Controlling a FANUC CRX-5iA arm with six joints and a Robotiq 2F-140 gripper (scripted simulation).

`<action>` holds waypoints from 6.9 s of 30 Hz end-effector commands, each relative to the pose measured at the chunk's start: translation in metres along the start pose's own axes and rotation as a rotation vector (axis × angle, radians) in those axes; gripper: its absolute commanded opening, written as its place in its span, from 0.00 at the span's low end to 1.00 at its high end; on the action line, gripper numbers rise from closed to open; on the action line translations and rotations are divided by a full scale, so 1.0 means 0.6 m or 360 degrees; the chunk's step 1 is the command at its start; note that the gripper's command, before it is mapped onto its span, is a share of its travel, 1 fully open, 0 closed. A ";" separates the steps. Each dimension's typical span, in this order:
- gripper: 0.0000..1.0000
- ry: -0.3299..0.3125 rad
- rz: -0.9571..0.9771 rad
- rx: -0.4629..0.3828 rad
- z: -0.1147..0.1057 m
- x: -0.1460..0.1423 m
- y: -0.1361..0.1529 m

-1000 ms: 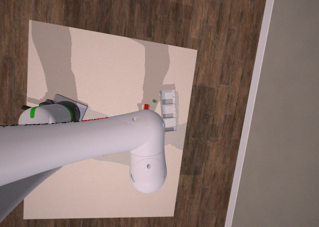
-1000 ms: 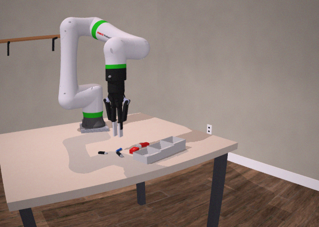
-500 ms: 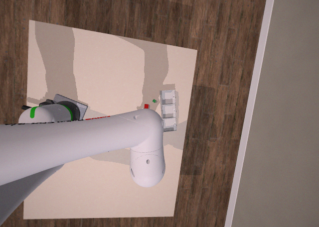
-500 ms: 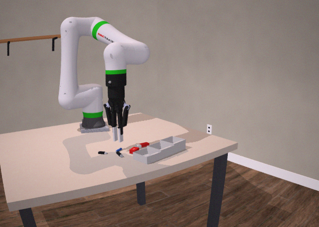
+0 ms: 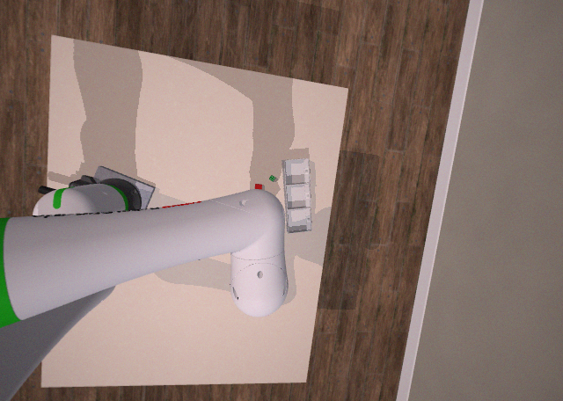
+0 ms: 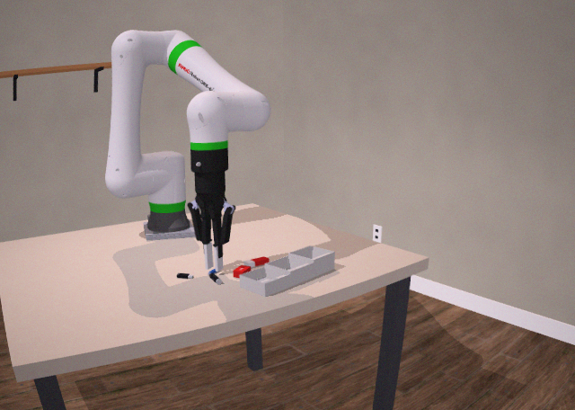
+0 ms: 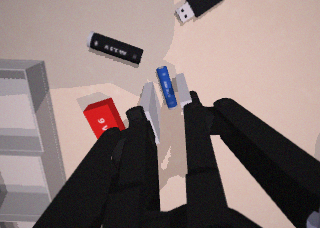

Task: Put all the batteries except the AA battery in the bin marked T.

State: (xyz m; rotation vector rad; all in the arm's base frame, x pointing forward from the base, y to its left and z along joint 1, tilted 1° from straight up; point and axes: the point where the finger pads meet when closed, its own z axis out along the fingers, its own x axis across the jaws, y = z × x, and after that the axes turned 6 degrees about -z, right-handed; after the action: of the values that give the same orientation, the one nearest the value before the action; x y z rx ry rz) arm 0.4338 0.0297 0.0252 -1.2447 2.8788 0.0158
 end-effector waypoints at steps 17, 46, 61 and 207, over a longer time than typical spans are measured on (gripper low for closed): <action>0.15 0.0000 0.0000 0.0001 0.015 0.000 0.000; 0.03 0.0000 0.0000 0.0001 0.015 0.000 0.000; 0.03 0.0000 0.0000 0.0001 -0.041 0.000 0.000; 0.15 -0.0001 0.0508 0.0000 -0.015 -0.306 0.051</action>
State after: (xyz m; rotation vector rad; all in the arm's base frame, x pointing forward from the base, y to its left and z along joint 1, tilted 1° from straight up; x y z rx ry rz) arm 0.5372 0.1840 0.0340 -0.7714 3.0418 0.0167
